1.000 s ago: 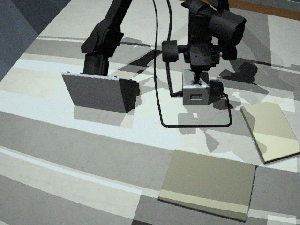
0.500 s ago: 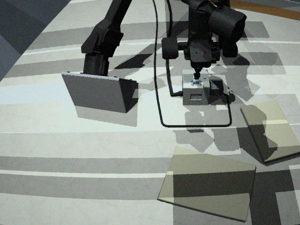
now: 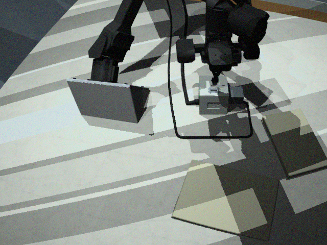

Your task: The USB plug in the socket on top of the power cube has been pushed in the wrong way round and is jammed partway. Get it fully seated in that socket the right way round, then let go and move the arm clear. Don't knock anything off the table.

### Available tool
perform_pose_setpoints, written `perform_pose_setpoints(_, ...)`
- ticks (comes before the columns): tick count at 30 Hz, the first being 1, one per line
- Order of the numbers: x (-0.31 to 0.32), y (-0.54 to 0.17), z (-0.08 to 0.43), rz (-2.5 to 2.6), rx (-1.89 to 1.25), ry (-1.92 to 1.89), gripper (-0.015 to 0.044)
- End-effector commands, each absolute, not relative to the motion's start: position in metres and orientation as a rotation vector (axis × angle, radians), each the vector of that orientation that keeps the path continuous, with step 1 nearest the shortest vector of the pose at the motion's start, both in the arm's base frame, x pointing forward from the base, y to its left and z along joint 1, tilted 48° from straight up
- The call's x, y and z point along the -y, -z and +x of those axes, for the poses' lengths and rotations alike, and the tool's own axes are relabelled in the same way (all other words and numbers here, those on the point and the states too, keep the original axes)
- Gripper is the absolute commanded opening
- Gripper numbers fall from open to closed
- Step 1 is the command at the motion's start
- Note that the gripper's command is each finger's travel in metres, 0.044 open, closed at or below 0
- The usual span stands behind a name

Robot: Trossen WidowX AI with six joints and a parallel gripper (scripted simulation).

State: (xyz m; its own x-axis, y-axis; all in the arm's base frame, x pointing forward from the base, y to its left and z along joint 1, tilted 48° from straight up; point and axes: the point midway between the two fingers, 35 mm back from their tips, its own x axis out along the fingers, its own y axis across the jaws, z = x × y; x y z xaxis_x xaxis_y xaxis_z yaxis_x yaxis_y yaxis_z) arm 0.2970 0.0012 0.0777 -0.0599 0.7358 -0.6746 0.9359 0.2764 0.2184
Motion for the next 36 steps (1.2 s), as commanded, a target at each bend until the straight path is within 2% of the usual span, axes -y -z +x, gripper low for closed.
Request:
perform_pose_setpoints(1, -0.0016, -0.0774, 0.2964, 1.473, -1.842, 0.312, 0.0)
perform_pose_setpoints(36, -0.002, -0.0772, 0.2963, 0.814, -1.625, -0.491, 0.0)
